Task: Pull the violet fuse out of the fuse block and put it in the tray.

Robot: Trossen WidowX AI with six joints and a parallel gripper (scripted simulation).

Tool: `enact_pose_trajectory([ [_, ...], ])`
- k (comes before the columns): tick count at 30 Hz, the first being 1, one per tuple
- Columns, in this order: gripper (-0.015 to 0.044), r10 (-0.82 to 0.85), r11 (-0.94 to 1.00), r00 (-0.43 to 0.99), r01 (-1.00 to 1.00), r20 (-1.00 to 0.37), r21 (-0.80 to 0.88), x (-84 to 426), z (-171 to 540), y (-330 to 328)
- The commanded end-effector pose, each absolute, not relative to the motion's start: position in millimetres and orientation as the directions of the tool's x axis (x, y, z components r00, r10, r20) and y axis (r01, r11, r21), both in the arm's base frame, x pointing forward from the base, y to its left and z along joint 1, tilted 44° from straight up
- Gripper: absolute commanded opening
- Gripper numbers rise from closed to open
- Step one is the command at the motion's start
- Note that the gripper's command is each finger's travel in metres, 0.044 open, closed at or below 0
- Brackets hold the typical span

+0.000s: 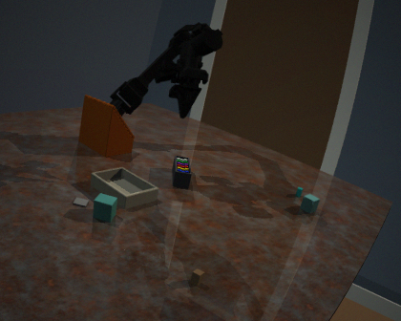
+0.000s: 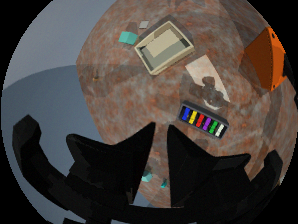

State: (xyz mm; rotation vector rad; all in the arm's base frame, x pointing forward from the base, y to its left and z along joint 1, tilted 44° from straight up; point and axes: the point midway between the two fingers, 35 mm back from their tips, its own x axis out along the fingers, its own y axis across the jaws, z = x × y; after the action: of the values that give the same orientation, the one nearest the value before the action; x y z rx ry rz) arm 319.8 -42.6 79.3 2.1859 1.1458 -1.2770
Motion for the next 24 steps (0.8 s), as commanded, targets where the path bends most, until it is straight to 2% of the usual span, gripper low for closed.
enact_pose_trajectory([
  [1, 0.0066, 0.595, -0.511, 0.079, 0.805, -0.8, -0.301, 304.9, 59.6, 9.2],
  [5, 0.0066, 0.68, -0.409, -0.106, 0.767, -0.726, -0.495, 284.6, 45.8, 55.4],
  [24, 0.0066, 0.683, -0.404, -0.115, 0.764, -0.722, -0.504, 292.5, 38.0, 69.1],
])
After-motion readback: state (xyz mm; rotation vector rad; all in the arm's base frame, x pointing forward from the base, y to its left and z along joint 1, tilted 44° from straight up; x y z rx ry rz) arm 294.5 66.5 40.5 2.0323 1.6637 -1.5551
